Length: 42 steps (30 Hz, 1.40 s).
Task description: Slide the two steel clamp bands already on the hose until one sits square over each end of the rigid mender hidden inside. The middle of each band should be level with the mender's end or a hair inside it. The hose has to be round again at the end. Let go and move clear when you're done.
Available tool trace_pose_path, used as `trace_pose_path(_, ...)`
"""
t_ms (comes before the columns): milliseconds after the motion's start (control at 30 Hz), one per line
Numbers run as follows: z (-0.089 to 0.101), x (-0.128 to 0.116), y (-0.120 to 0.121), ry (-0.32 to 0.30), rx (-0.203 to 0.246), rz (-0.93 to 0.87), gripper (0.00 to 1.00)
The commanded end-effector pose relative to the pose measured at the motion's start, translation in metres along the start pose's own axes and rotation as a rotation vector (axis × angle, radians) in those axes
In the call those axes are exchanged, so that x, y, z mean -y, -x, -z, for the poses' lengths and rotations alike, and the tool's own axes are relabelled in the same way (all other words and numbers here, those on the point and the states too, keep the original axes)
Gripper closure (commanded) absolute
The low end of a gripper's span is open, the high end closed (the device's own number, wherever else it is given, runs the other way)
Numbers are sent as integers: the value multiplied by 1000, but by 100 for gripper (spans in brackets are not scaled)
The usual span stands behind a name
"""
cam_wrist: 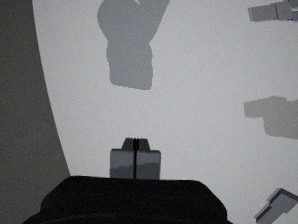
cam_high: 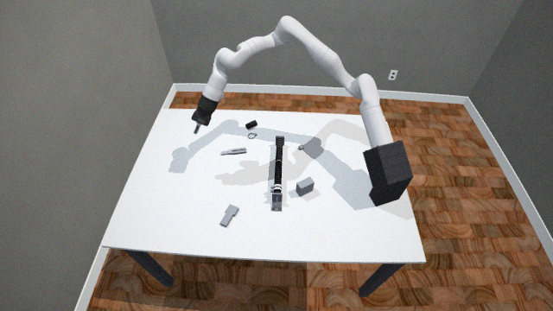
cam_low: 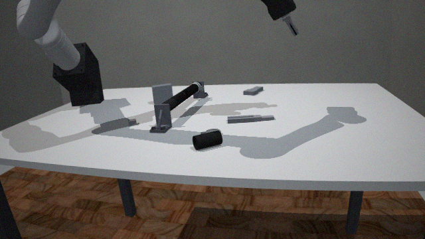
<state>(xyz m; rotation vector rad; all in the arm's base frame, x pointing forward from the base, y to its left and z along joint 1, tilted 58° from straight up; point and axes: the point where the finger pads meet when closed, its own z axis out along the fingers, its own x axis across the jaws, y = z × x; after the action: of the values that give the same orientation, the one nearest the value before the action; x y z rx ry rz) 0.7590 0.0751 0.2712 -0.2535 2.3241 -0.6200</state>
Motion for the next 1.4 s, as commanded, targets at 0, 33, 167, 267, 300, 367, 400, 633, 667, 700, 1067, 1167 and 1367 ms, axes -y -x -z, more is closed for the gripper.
trace_pose_path(0,-16,-46,-50,-10,-87,13,100)
trace_pose_path(33,-16,-46,-50,-10,-87,13,100)
trace_pose_path(167,-23,-72,-100,-44,-167,1,100)
trace_pose_path(267,-22,-81,-129,-89,-241,-6,100)
trace_pose_path(300,-24,-87,-140,-89,-241,-6,100)
trace_pose_path(367,-23,-95,-165,-115,-274,-8,100)
trace_pose_path(400,-21,-96,-177,-143,-304,-10,100)
trace_pose_path(633,-15,-112,-237,-232,-379,-9,100)
trace_pose_path(667,-11,-122,-270,-261,-398,-7,100)
trace_pose_path(700,-8,-121,-280,-290,-414,-5,100)
trace_pose_path(1067,23,-123,-375,-479,-476,14,100)
trace_pose_path(1167,24,-123,-377,-484,-476,15,100)
trace_pose_path(1367,24,-123,-377,-485,-477,15,100)
